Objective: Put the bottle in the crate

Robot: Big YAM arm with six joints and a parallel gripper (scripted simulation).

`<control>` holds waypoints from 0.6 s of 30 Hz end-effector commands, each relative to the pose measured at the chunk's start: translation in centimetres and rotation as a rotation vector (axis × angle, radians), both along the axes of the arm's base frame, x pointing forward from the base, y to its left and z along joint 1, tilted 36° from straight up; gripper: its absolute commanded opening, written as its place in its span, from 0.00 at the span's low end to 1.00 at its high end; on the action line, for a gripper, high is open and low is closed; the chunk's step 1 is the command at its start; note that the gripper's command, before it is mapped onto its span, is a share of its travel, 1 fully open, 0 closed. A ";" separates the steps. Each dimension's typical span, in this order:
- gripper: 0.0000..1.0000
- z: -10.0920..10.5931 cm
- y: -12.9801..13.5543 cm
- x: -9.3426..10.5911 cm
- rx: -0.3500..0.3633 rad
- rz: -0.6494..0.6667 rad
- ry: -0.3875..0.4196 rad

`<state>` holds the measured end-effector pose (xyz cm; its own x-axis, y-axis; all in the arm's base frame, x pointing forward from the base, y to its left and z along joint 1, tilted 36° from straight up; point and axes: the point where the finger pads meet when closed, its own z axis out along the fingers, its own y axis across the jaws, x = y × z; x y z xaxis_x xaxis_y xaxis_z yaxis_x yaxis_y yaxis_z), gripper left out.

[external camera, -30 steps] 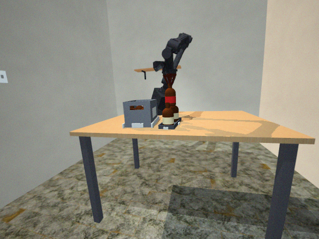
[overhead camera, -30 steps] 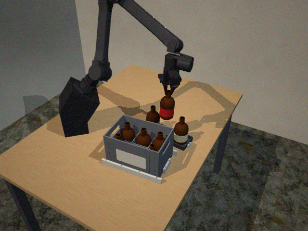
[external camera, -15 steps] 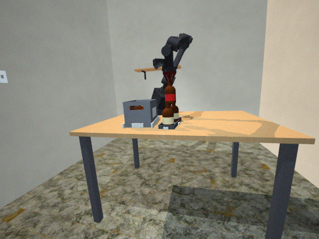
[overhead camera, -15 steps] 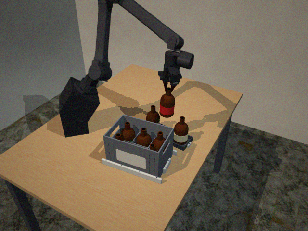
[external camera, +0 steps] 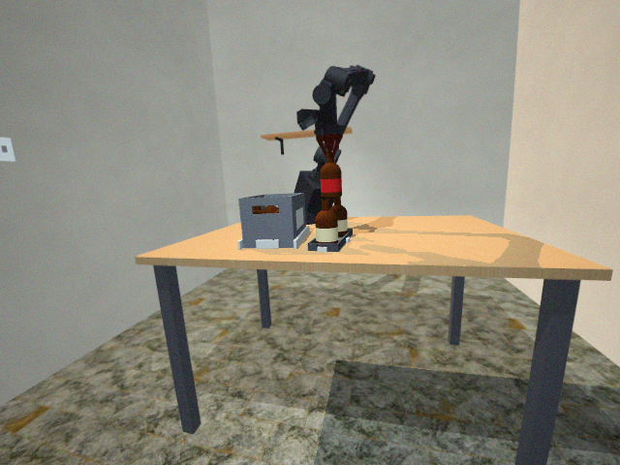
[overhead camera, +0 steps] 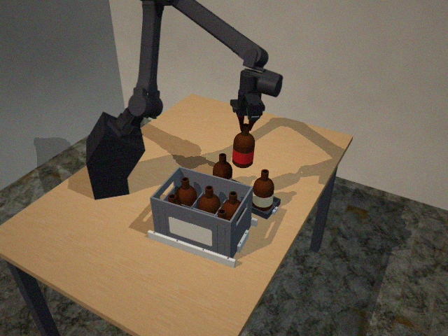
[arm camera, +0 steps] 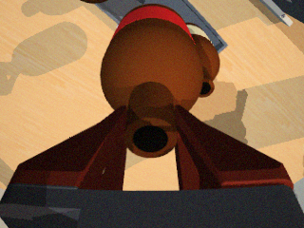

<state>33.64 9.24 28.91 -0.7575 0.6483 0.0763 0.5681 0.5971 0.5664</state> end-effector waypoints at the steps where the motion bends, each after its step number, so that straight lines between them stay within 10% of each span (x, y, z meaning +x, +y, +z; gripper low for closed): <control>1: 0.00 4.6 -0.9 0.6 -0.001 -0.004 -0.103; 18: 0.00 4.9 -1.1 0.5 -0.002 -0.004 -0.104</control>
